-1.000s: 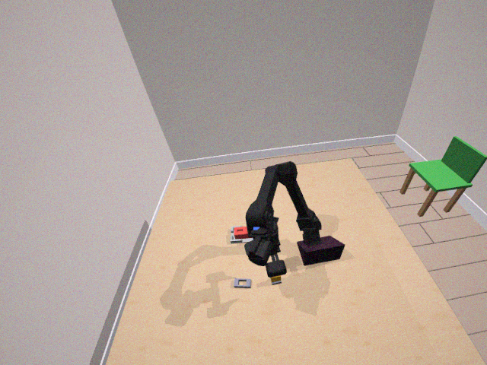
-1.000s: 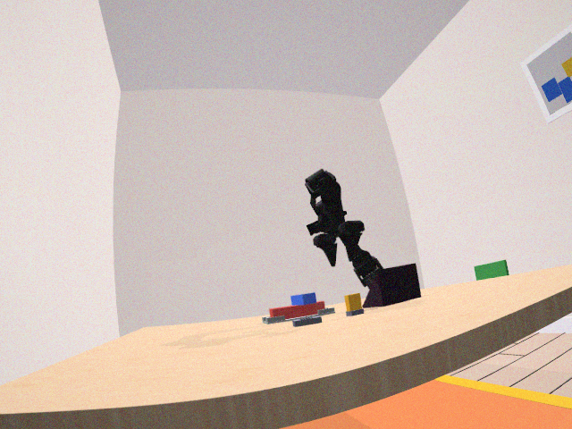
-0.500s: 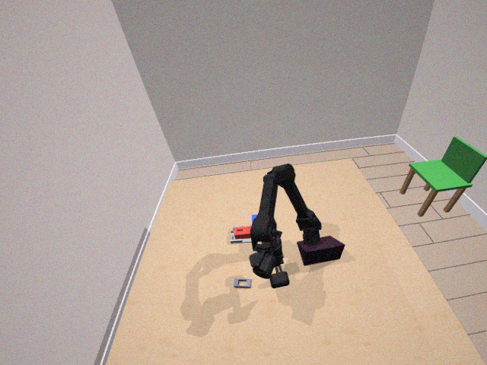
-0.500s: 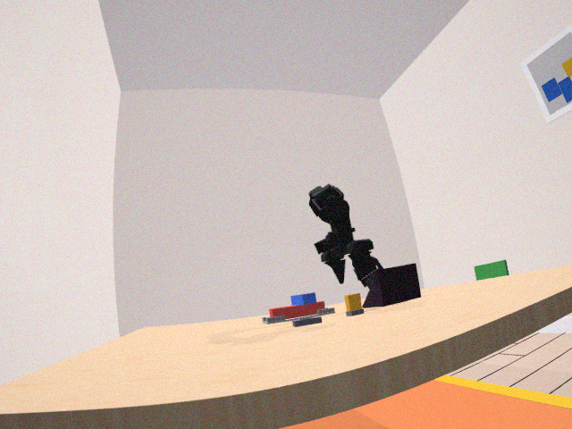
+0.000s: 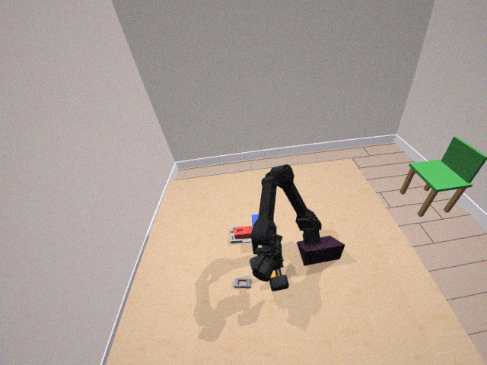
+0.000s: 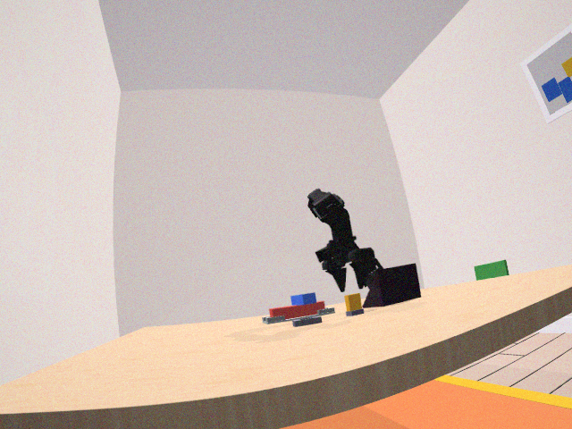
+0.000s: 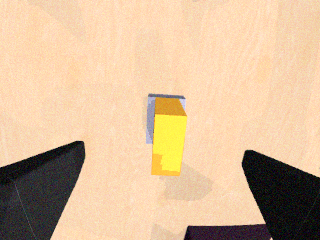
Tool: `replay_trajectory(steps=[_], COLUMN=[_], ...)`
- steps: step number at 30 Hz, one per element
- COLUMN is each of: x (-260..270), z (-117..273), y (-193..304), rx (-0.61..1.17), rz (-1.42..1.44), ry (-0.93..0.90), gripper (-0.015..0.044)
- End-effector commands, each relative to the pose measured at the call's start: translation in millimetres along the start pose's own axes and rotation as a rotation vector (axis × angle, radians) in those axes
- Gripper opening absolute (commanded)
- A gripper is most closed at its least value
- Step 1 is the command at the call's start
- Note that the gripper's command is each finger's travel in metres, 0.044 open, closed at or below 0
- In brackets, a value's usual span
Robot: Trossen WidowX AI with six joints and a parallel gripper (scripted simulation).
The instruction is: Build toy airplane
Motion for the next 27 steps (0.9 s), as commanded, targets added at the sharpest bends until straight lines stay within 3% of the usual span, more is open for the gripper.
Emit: replay_trajectory(steps=[1,27], x=[-0.8,-2.4], z=[-8.9,-48.9], y=[0.4,1.2], rx=[0.000,0.000], rz=[0.005,0.004], ry=[0.007,0.009], gripper=[0.0440,0.0440])
Point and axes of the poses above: the point midway between the two fingers, 35 mm back from their tips, its own z axis back along the fingers, its own x axis across the jaws, y = z × x, the point moved 1 cm from there along z, back along the fingers, and after that the axes turned 2 degrees about -z, right-handed, at the moved point
